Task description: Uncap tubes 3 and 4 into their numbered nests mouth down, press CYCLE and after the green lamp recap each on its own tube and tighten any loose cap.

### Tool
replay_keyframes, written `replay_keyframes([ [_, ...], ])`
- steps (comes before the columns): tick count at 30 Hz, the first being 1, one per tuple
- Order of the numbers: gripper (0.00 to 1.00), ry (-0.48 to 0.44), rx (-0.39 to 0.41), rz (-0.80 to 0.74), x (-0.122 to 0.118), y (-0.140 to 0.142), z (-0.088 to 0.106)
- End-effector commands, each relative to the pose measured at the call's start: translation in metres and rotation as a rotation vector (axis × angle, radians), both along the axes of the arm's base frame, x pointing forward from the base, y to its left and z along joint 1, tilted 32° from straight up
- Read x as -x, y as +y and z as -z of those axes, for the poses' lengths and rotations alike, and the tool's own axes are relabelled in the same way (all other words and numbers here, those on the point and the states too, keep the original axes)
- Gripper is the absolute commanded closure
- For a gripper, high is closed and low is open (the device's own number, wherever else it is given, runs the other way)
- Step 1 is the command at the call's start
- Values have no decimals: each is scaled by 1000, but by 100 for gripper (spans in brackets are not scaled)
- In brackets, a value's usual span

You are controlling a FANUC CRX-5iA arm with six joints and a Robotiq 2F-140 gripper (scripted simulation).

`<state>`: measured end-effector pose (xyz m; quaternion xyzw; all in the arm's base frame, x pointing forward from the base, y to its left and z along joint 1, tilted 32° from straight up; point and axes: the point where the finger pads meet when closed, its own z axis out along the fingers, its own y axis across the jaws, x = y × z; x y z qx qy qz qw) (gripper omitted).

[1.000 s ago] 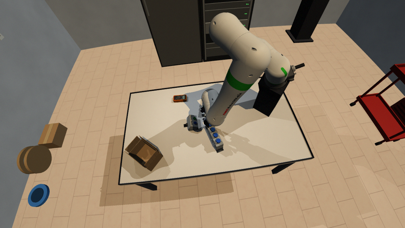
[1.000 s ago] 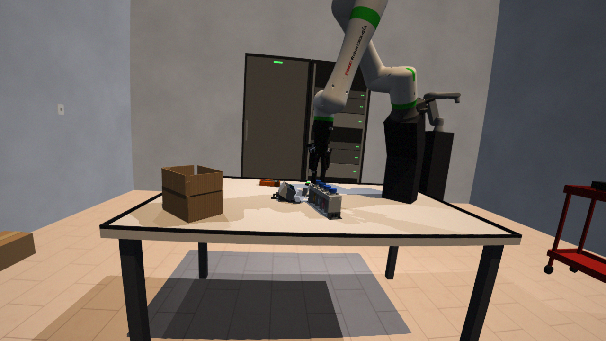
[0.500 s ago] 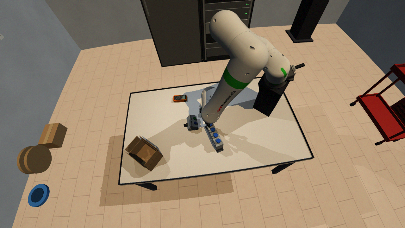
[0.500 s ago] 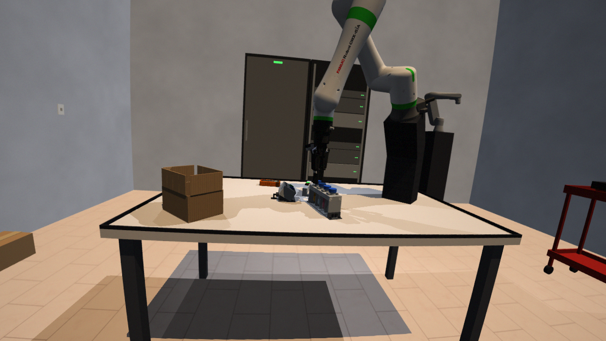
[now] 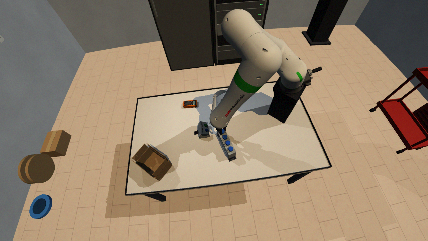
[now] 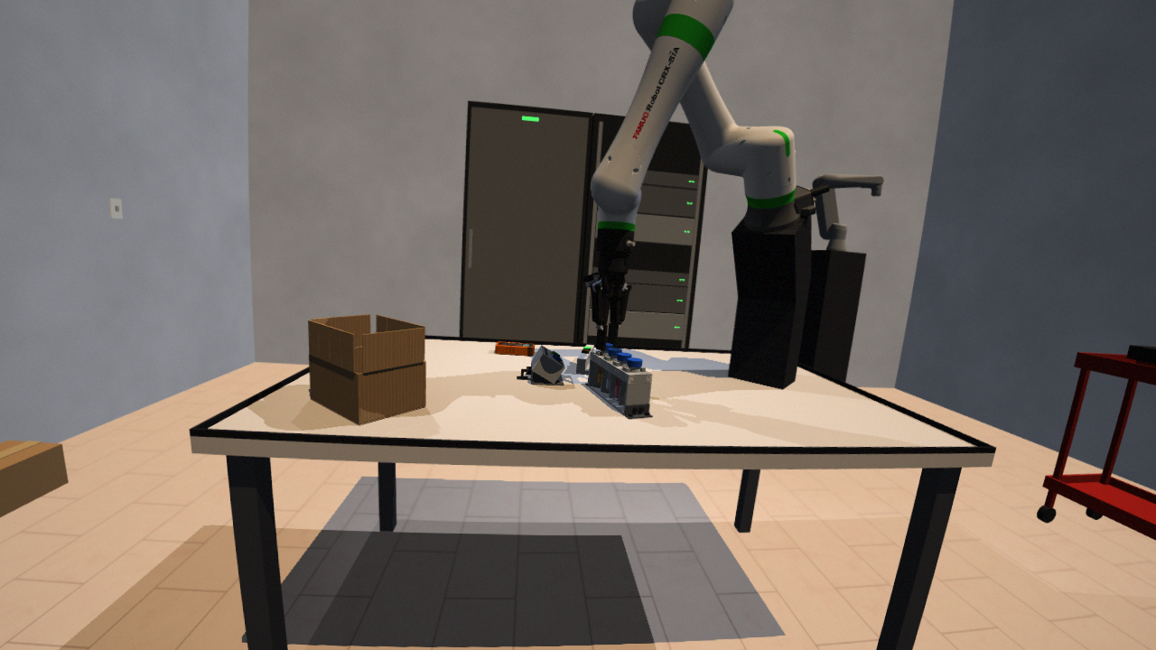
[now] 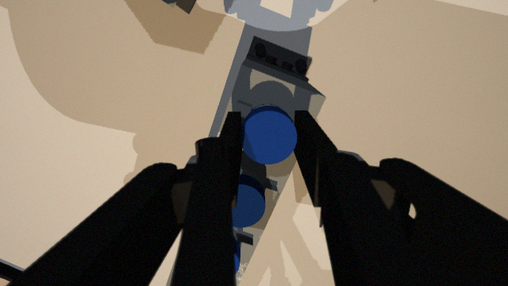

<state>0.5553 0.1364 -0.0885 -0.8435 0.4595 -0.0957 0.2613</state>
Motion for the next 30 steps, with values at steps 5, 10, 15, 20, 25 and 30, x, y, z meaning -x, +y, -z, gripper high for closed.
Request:
replay_keyframes([
  [5, 70, 159, -169, 381, 0, 0, 0],
  [10, 70, 213, -230, 511, -1, 0, 0],
  [15, 70, 298, -329, 720, -1, 0, 0],
  [20, 70, 316, -349, 763, -1, 0, 0],
  [25, 70, 316, -349, 763, -1, 0, 0],
  [30, 59, 316, -349, 763, -1, 0, 0],
])
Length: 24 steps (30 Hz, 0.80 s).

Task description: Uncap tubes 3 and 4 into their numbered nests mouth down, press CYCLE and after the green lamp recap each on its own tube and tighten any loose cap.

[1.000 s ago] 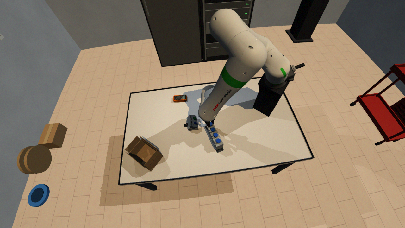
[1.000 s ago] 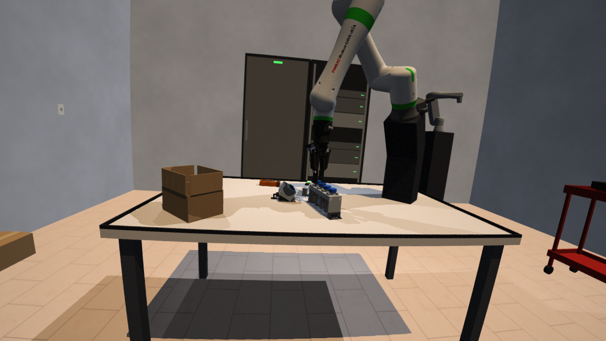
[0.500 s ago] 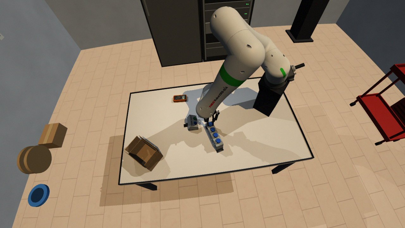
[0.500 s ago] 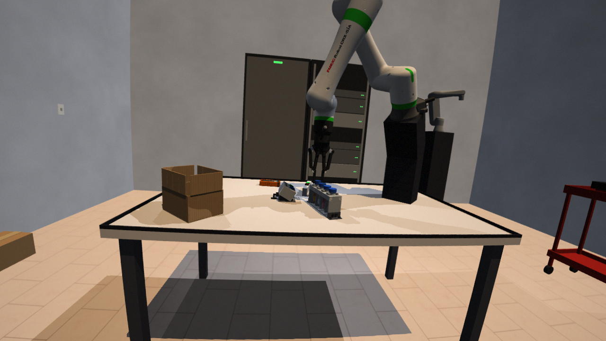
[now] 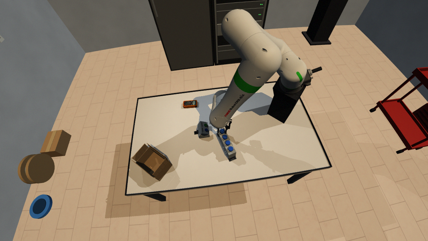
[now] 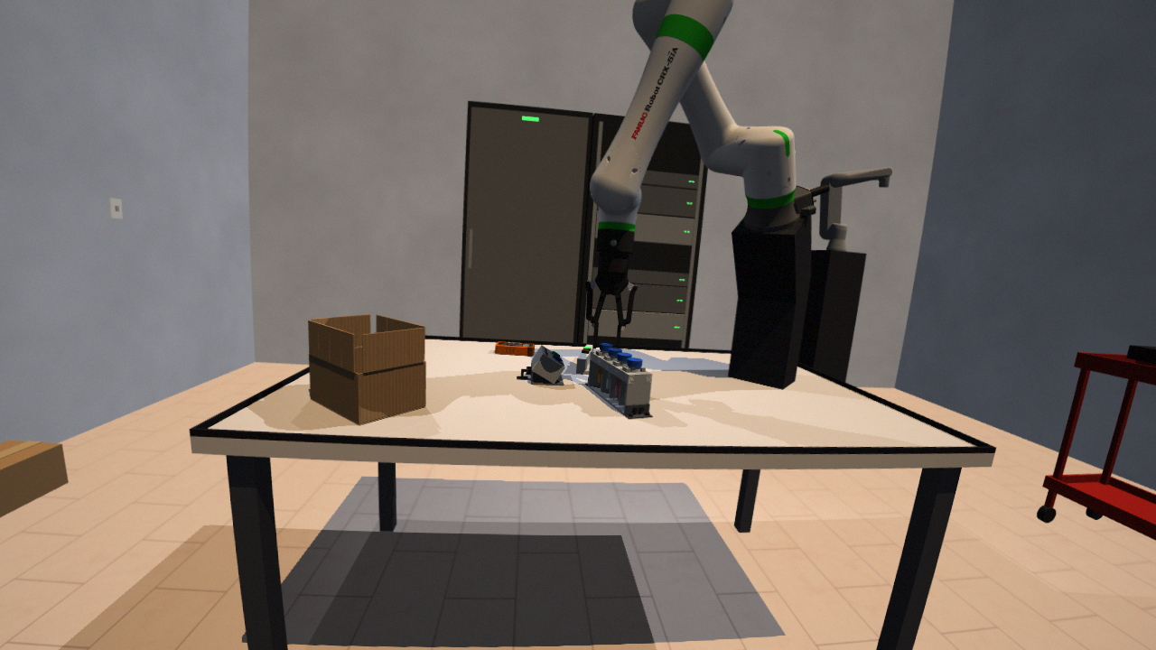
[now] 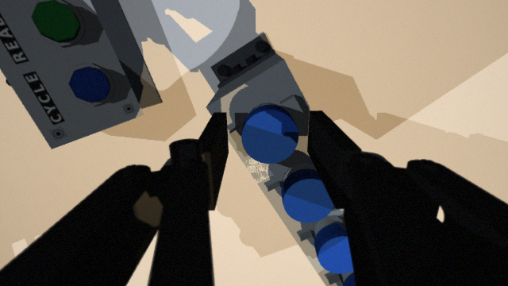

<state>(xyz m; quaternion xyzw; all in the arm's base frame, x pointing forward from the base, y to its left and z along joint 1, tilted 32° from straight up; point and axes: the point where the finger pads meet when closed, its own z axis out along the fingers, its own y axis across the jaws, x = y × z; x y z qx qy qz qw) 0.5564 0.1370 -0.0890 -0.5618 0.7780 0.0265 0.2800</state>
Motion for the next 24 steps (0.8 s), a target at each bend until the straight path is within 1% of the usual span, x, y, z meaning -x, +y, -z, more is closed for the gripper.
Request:
replay_keyframes([
  [1, 59, 10, 13, 6, 0, -1, 0],
  [8, 59, 10, 13, 6, 0, -1, 0],
  [11, 59, -77, 113, -206, 1, -1, -1],
  [13, 59, -77, 113, -206, 1, -1, -1],
  [15, 59, -135, 180, -347, 1, -1, -1],
  [24, 59, -275, 345, -688, 1, -1, -1],
])
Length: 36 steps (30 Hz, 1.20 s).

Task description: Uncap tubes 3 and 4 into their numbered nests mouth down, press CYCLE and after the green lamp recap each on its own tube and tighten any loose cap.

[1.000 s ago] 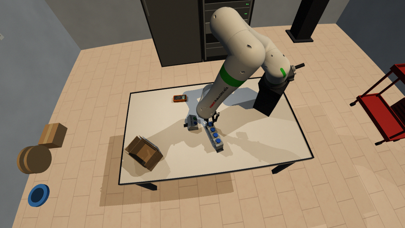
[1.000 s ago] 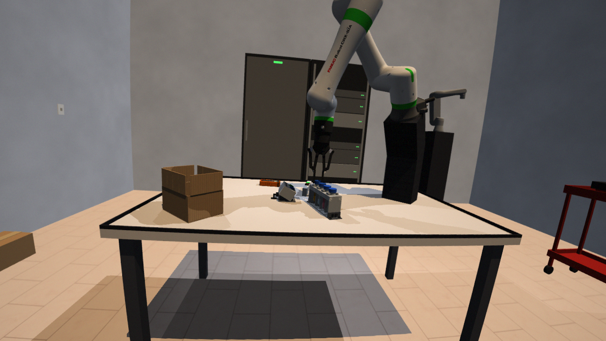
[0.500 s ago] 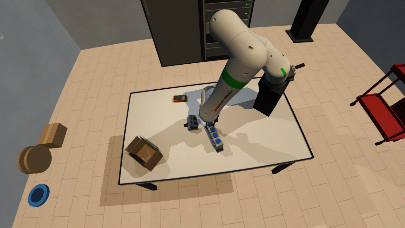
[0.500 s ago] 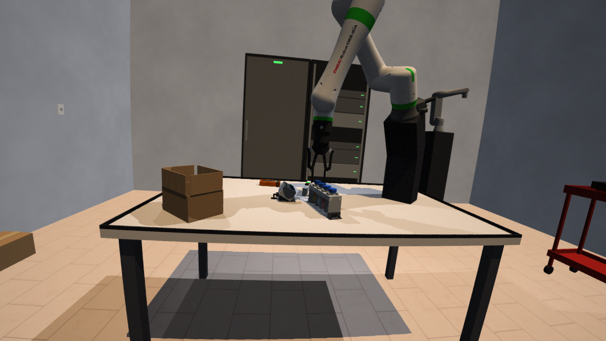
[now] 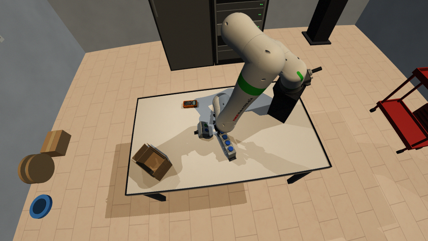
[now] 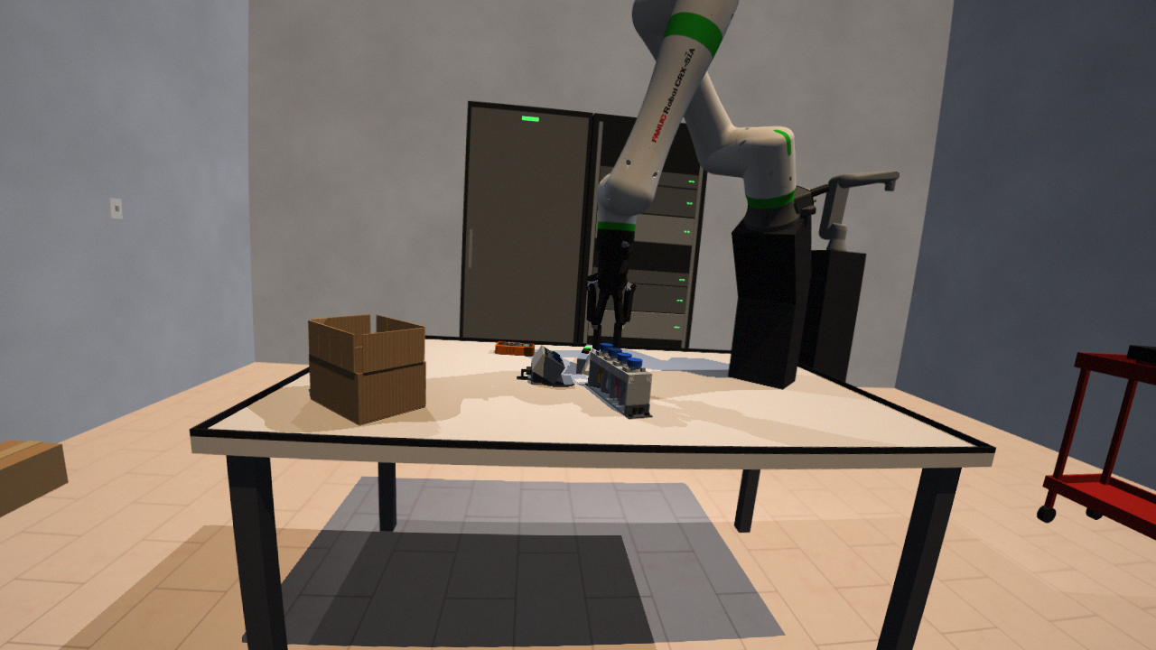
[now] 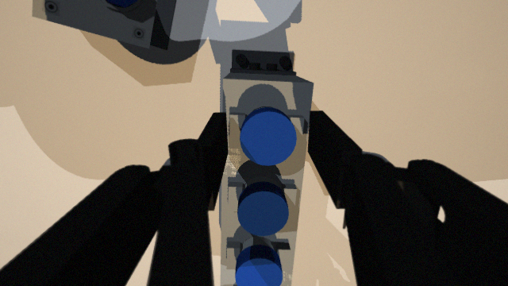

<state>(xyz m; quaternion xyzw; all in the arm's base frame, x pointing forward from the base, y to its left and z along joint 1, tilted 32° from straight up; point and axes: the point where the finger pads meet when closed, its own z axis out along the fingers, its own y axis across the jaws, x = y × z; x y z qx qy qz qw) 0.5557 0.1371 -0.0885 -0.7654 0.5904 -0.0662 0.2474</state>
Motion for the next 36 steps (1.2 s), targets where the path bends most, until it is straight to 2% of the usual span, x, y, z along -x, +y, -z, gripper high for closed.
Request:
replay_keyframes([
  [1, 59, -100, 70, -251, 0, -1, 0],
  [4, 59, -143, 124, -366, 0, -1, 0],
  [7, 59, -159, 140, -408, 0, -1, 0],
  [14, 59, -159, 140, -408, 0, -1, 0],
  [15, 70, -159, 140, -408, 0, -1, 0],
  [29, 70, -159, 140, -408, 0, -1, 0],
  [36, 70, -47, 0, -107, 0, -1, 0],
])
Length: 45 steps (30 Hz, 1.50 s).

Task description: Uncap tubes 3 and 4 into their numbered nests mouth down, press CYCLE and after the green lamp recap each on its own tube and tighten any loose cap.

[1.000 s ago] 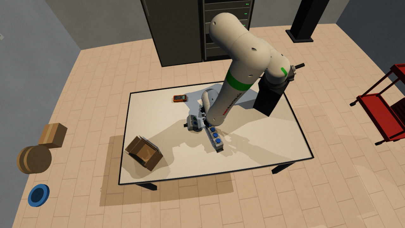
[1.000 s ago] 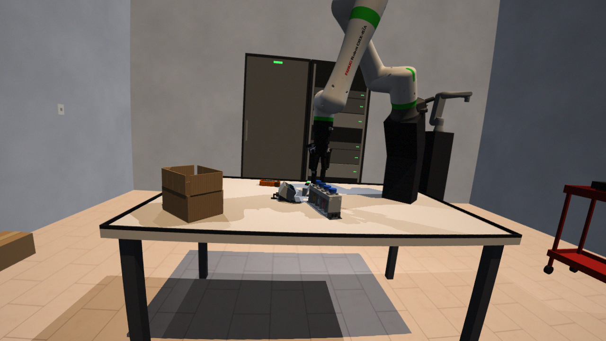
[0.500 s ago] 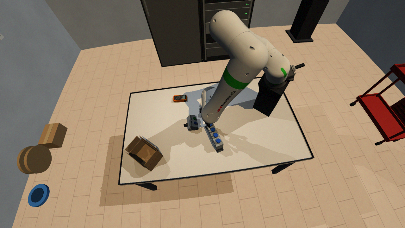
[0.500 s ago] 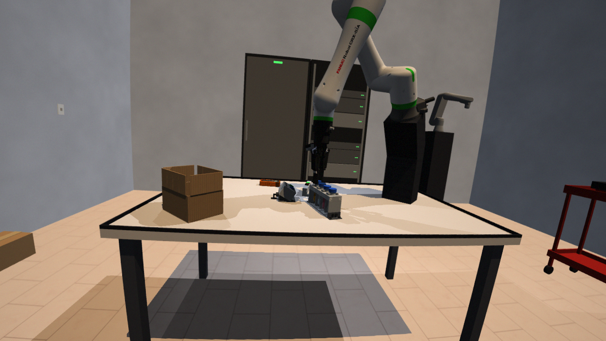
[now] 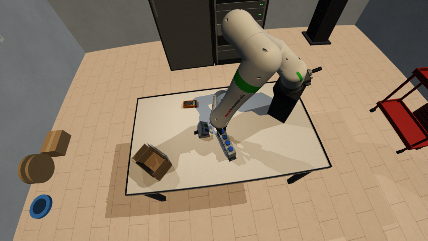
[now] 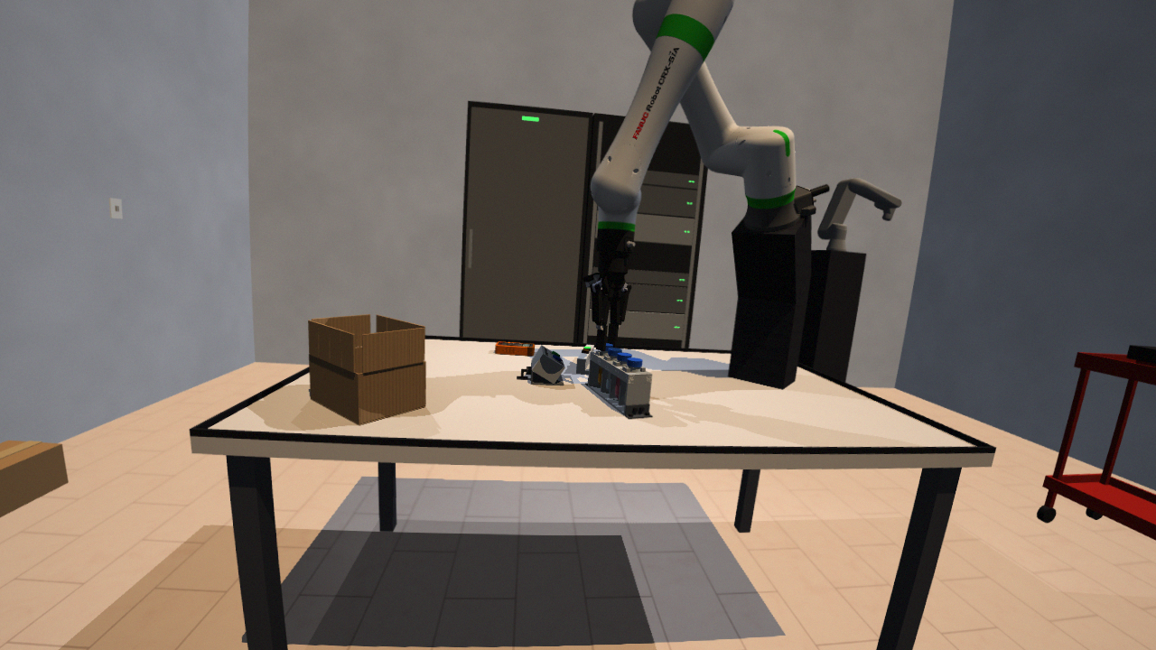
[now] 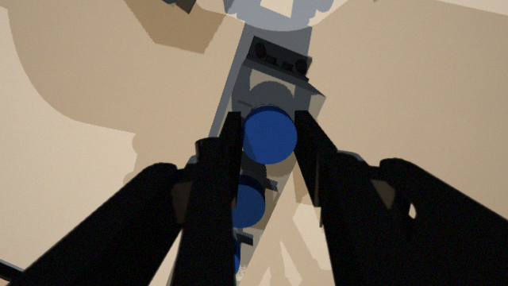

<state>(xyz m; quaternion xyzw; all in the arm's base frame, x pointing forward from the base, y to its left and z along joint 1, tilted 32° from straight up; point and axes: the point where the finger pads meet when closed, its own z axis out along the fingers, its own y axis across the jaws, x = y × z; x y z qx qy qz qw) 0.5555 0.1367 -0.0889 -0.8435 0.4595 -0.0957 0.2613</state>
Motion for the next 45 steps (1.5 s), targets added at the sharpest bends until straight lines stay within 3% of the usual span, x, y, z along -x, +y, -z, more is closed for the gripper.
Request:
replay_keyframes([
  [1, 70, 91, -90, 214, 0, 0, -1],
  [4, 70, 108, -110, 257, 0, 0, -1],
  [17, 70, 316, -349, 763, -1, 0, 0],
  [25, 70, 316, -349, 763, -1, 0, 0],
  [26, 59, 316, -349, 763, -1, 0, 0],
  [38, 59, 316, -349, 763, -1, 0, 0],
  [41, 59, 229, -249, 551, -1, 0, 0],
  [45, 59, 166, -175, 398, -1, 0, 0],
])
